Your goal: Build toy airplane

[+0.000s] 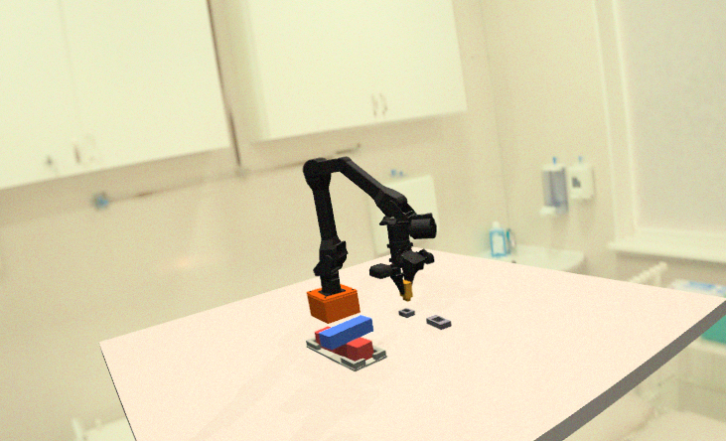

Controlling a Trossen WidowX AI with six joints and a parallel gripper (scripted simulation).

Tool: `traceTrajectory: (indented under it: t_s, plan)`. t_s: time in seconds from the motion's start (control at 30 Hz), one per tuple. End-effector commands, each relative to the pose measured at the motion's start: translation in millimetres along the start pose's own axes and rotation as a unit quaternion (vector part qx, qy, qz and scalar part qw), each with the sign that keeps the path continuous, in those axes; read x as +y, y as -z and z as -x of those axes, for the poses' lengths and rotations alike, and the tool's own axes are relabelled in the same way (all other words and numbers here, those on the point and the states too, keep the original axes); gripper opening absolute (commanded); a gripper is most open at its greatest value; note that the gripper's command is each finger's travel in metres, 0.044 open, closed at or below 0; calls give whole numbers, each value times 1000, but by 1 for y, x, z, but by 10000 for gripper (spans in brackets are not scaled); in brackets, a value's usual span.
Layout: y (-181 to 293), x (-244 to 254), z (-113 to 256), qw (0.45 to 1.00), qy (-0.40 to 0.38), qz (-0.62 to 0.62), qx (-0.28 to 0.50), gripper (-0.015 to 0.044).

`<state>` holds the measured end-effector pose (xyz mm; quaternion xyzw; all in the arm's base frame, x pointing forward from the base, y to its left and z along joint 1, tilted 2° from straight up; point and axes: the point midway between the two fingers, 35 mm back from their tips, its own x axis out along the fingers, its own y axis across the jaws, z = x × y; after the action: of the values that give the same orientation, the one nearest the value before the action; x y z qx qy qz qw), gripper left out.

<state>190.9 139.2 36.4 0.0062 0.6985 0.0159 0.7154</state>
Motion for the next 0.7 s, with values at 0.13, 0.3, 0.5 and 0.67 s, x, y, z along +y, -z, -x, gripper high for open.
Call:
traceTrajectory:
  t_s: [0.13,0.3,0.5,0.67]
  plan:
    - [-2,1,28,1000,-3,-1,-5,0]
    - [-1,1,44,1000,-3,-1,-6,0]
    - [1,-1,62,1000,-4,-1,-6,0]
    - [3,-2,77,1000,-4,-1,-6,0]
